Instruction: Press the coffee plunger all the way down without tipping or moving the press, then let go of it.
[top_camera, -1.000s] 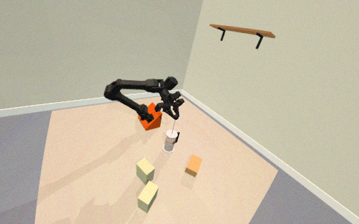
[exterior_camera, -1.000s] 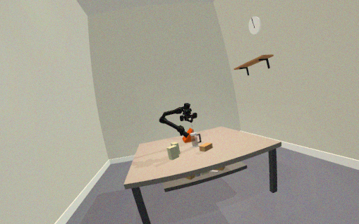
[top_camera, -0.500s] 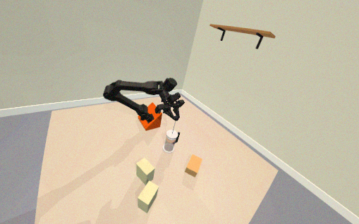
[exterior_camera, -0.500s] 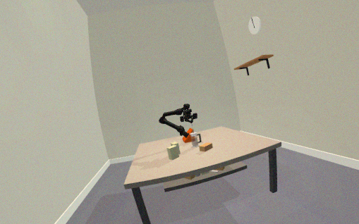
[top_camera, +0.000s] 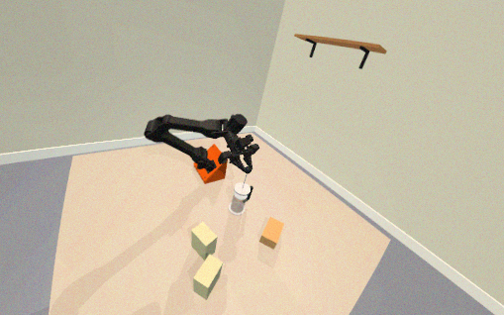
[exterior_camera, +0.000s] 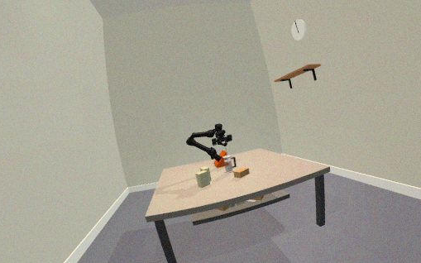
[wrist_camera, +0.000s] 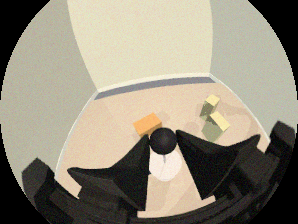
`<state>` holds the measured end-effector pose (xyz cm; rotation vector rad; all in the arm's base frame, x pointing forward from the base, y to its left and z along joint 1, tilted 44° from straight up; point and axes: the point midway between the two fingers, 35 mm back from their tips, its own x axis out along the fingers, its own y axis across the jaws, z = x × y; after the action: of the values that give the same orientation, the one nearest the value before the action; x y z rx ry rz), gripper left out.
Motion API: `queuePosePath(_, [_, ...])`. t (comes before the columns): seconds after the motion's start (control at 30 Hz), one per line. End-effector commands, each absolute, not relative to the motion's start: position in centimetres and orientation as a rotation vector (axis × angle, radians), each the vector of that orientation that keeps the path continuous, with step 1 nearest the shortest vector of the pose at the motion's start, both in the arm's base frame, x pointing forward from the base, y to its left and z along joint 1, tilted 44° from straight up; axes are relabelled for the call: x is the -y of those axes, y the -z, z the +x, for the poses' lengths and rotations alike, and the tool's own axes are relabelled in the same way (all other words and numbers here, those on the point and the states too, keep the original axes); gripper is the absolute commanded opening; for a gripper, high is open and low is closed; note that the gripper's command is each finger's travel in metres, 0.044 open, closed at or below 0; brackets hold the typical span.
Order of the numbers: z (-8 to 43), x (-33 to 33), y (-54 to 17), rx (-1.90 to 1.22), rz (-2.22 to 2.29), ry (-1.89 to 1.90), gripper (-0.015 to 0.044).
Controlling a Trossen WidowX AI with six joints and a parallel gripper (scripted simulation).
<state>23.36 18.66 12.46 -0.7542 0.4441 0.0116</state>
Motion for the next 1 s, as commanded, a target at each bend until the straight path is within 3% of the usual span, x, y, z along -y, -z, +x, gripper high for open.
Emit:
queuePosePath(0.0, [23.4,-17.2,-10.6,-0.483,-0.790,-0.006,0.0125])
queuePosePath(0.97, [24.4,-14.1,-7.1,-0.475,-0.792,-0.007,0.0125])
